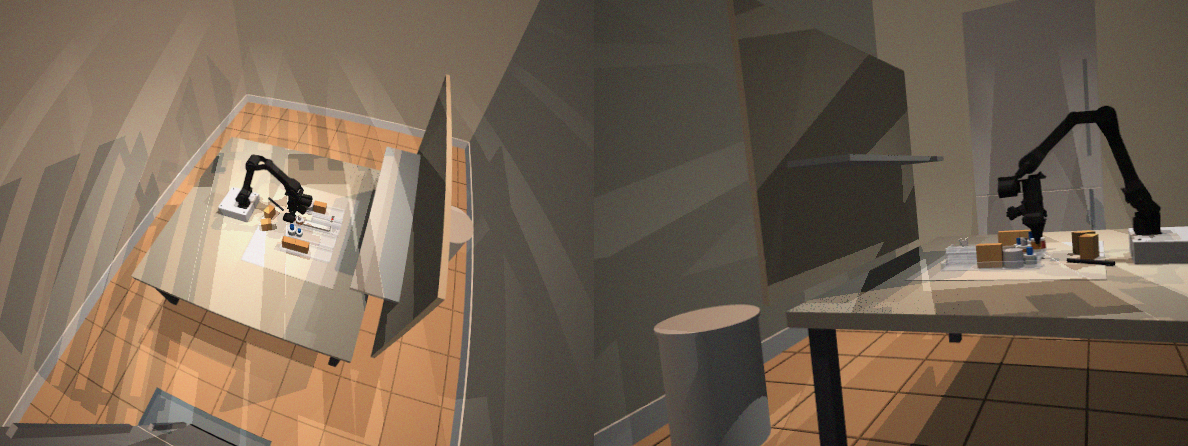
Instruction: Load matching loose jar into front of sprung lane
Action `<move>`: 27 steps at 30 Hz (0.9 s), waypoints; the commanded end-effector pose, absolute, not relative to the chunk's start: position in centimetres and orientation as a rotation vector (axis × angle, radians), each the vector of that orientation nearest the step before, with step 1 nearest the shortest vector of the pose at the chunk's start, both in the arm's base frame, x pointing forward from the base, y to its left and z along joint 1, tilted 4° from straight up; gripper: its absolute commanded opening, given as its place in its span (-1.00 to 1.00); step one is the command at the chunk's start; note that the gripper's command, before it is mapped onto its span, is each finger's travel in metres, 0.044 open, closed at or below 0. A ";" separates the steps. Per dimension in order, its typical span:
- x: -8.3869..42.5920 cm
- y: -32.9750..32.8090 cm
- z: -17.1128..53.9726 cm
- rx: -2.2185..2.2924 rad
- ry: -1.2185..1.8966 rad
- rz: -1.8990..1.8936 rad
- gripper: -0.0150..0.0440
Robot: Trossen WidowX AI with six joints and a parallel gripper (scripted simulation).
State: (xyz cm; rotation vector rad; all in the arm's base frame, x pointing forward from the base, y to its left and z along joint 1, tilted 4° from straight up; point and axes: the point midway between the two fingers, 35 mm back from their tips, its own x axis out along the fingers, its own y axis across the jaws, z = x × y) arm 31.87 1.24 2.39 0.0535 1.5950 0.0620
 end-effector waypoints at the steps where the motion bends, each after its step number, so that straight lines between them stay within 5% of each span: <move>1: 33.3 1.2 3.1 0.049 1.552 0.063 -0.49; 27: 34.2 1.2 3.3 0.049 1.551 0.063 -0.49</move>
